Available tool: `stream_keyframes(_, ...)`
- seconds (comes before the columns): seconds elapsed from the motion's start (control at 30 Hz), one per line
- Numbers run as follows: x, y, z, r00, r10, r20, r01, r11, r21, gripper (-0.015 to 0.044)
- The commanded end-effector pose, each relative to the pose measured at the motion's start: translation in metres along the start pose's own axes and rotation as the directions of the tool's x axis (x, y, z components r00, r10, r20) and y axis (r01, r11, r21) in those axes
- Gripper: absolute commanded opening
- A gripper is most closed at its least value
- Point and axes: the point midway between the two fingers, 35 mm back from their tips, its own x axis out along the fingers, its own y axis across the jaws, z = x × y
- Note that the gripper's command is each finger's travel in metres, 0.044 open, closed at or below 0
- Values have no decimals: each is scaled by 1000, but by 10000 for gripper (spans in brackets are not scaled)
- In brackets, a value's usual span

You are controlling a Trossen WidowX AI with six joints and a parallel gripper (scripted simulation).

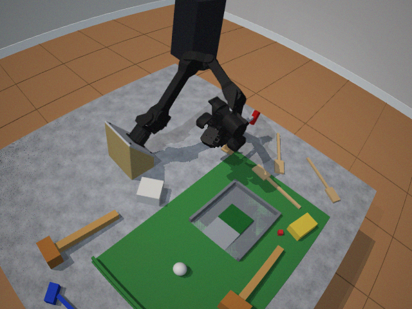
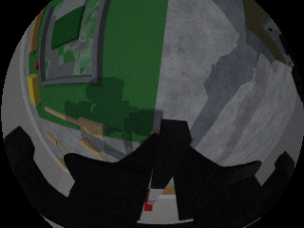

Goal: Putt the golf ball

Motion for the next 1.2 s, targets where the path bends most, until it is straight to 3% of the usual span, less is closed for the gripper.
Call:
stream_keyframes(0.0,-19,-2,-8,1000,9,-9,-8,999,33,0)
stream_keyframes(0.3,-24,12,12,999,28,30,-31,993,110,0)
stream_keyframes(1.17,-90,72,186,950,113,290,-274,747,606,0)
